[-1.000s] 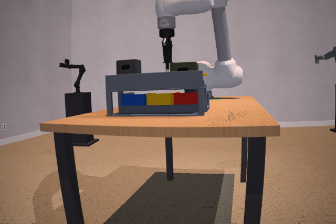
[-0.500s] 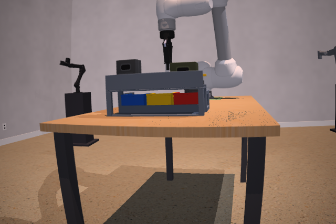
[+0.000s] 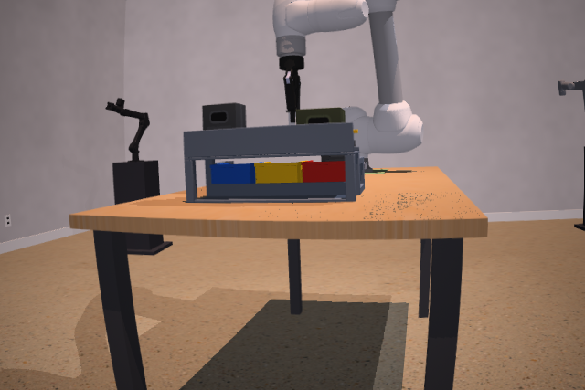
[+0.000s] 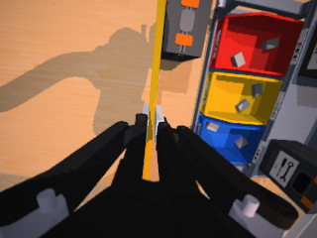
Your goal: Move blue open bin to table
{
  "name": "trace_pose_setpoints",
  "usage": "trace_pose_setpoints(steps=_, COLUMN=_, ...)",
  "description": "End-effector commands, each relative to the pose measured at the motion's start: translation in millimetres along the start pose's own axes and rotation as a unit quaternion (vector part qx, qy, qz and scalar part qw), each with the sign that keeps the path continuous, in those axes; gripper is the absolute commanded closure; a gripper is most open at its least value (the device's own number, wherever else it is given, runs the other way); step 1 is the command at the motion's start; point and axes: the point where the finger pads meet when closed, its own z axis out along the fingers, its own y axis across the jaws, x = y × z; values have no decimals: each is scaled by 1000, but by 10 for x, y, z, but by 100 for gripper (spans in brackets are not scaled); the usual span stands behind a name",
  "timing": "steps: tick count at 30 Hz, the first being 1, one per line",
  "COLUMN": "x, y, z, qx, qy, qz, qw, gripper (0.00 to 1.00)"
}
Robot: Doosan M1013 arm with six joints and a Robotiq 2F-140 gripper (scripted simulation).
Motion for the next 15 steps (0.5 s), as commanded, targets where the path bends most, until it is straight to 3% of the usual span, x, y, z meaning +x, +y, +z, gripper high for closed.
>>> trace_pose_setpoints(steps=1, x=-7, y=-12, z=-13, qx=-1, qy=0, qz=1, qw=1000, gripper=100)
trace_pose_setpoints(steps=8, x=-7, y=-12, z=-13, qx=-1, qy=0, qz=1, qw=1000, gripper=100)
trace_pose_setpoints(steps=13, x=-84, y=-404, z=-8, qx=-1, qy=0, qz=1, qw=1000, gripper=100)
trace_pose_setpoints(steps=15, x=-84, y=-404, z=-8, qx=-1, qy=0, qz=1, qw=1000, gripper=100)
